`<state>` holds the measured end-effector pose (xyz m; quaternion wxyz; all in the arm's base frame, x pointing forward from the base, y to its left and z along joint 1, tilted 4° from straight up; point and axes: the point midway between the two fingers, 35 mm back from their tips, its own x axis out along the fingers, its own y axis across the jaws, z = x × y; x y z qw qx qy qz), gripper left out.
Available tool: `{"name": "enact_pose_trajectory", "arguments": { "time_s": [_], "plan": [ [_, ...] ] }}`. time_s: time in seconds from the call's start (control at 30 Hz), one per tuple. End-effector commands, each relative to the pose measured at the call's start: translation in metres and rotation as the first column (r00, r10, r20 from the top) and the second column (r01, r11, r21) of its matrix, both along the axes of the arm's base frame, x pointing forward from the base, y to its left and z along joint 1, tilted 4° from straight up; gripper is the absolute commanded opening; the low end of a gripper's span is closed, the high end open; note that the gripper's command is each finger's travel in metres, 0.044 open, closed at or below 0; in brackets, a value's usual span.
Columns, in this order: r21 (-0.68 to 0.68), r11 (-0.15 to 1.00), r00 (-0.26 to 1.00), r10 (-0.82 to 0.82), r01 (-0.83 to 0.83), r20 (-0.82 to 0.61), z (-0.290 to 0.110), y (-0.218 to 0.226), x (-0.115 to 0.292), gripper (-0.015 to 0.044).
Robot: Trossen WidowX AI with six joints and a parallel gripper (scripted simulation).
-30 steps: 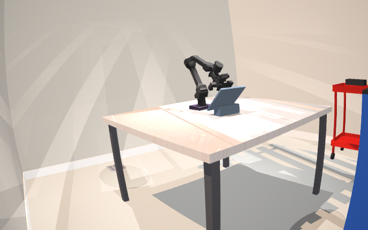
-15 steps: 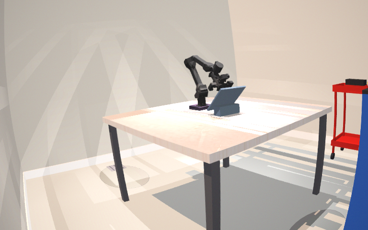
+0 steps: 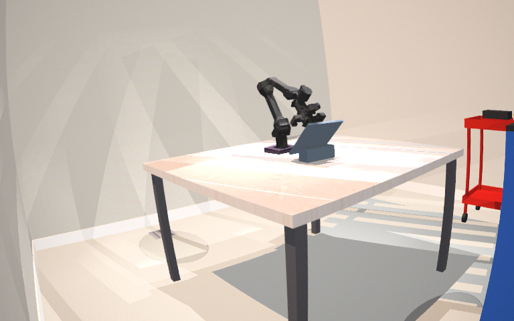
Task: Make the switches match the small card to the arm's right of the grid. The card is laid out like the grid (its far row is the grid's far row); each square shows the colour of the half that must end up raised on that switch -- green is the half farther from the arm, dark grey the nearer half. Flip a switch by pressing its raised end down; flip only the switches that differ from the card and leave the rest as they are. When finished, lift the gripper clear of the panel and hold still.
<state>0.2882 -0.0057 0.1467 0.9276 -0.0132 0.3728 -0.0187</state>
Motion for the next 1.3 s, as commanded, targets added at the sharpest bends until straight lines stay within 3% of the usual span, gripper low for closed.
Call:
{"name": "enact_pose_trajectory", "arguments": {
  "time_s": [0.0, 0.1, 0.3, 0.73, 1.27],
  "plan": [
    [0.000, 1.000, 1.000, 0.001, -0.001, -0.001, 0.027, 0.002, -0.021, 0.0000],
    [0.000, 1.000, 1.000, 0.003, -0.003, -0.013, 0.043, 0.003, -0.041, 0.0000],
    [0.001, 1.000, 1.000, 0.002, -0.002, -0.014, 0.042, 0.004, -0.041, 0.0000],
    [0.008, 1.000, 1.000, 0.002, -0.002, -0.020, -0.016, 0.058, -0.095, 0.0000],
    [0.006, 1.000, 1.000, 0.004, -0.004, 0.010, -0.048, 0.057, -0.065, 0.0000]
  ]
}}
